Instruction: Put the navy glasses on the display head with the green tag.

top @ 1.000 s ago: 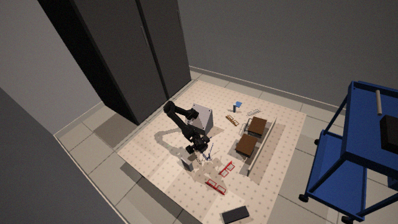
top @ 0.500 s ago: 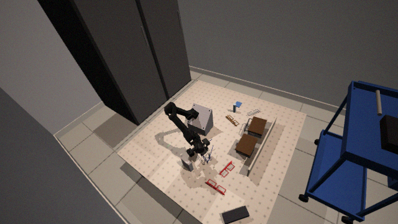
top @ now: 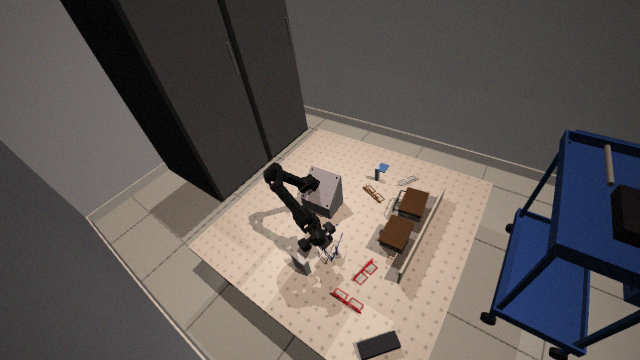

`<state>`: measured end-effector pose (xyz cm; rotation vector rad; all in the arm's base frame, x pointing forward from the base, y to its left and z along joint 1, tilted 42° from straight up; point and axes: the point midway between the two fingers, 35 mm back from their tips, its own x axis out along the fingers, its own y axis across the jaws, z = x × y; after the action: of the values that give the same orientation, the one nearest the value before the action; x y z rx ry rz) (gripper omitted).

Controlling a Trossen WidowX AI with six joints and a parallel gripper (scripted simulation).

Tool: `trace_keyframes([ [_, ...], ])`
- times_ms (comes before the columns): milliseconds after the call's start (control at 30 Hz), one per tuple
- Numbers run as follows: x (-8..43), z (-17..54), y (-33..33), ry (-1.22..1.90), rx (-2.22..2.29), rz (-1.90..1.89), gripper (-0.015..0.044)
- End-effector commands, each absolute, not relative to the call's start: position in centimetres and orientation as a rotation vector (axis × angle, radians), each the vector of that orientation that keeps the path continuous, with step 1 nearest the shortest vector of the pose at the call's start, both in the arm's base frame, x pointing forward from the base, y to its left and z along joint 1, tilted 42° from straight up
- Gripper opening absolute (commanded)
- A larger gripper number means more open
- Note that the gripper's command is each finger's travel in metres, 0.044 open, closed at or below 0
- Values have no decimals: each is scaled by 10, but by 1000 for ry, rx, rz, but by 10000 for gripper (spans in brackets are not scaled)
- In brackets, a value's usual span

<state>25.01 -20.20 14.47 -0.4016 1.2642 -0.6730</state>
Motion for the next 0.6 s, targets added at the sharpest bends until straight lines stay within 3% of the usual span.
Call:
trace_keyframes([
  [0, 246, 146, -203, 1263, -405, -672, 0],
  [567, 235, 147, -207, 1263, -405, -672, 0],
])
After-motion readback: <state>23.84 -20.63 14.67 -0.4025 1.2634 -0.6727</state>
